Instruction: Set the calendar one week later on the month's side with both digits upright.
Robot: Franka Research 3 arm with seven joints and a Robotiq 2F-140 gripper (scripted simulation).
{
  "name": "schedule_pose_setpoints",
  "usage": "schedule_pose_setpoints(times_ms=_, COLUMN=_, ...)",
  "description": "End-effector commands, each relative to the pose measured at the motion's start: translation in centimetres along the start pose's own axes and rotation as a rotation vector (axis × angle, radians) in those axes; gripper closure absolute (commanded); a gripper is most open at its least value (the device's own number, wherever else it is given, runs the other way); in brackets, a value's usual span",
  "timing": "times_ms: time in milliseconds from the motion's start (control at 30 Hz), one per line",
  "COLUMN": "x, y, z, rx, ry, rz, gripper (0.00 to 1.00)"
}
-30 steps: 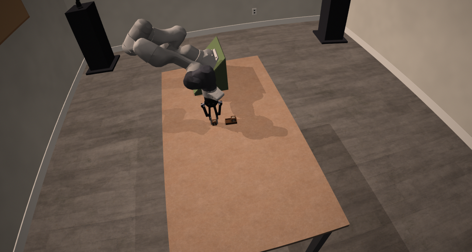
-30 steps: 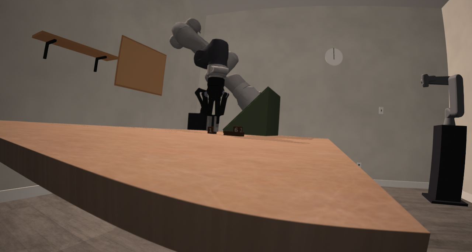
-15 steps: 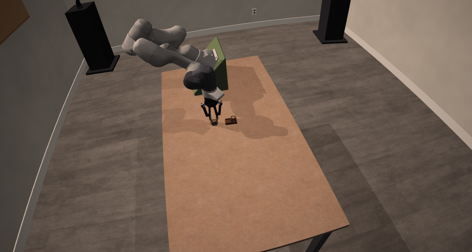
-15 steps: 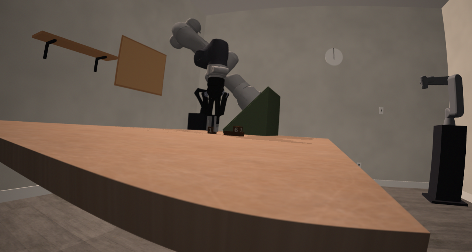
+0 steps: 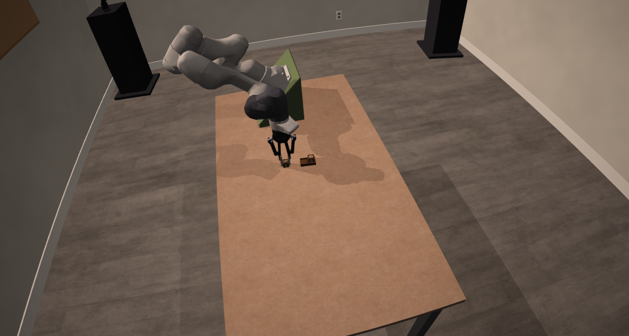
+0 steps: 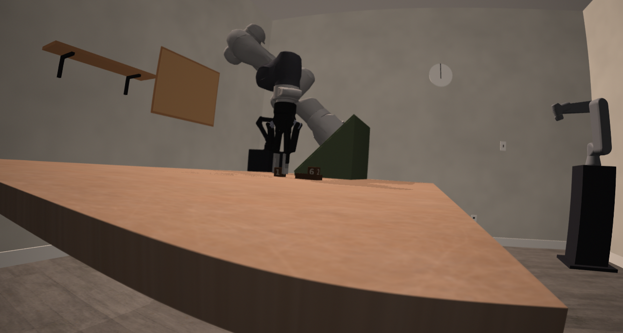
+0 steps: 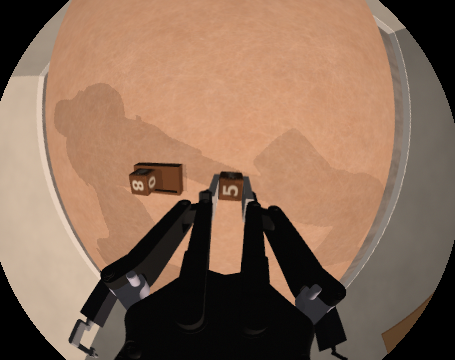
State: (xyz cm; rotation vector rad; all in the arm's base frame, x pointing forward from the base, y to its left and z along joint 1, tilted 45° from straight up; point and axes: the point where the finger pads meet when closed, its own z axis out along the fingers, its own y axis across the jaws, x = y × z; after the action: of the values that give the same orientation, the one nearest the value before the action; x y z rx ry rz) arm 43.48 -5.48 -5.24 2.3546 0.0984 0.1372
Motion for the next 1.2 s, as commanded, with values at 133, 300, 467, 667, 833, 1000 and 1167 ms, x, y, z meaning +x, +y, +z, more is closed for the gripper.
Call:
schedule_pose_setpoints(times_ms=133, x=0.13, y=-0.03, z=0.07, rx=0.002, ry=0.001, rz=0.008, gripper=0.84)
schedule_pose_setpoints(times_ms=300, x=0.13, y=-0.03, z=0.07, rx=0.002, ry=0.001, rz=0.008, gripper=0.84)
schedule_pose_setpoints(times_ms=467, x=0.13, y=-0.03, z=0.07, rx=0.002, ry=0.001, rz=0.008, gripper=0.84)
schedule_pose_setpoints(times_ms=667, x=0.13, y=-0.03, z=0.07, rx=0.002, ry=0.001, rz=0.008, gripper=0.84)
schedule_pose_setpoints(times_ms=833, x=0.13, y=-0.03, z=0.07, rx=0.002, ry=0.001, rz=0.008, gripper=0.84)
schedule_pose_setpoints(times_ms=1000, x=0.13, y=-0.03, z=0.07, rx=0.002, ry=0.001, rz=0.008, gripper=0.84)
schedule_pose_setpoints(times_ms=1167, x=0.13, y=-0.03, z=0.07, rx=0.002, ry=0.001, rz=0.008, gripper=0.82)
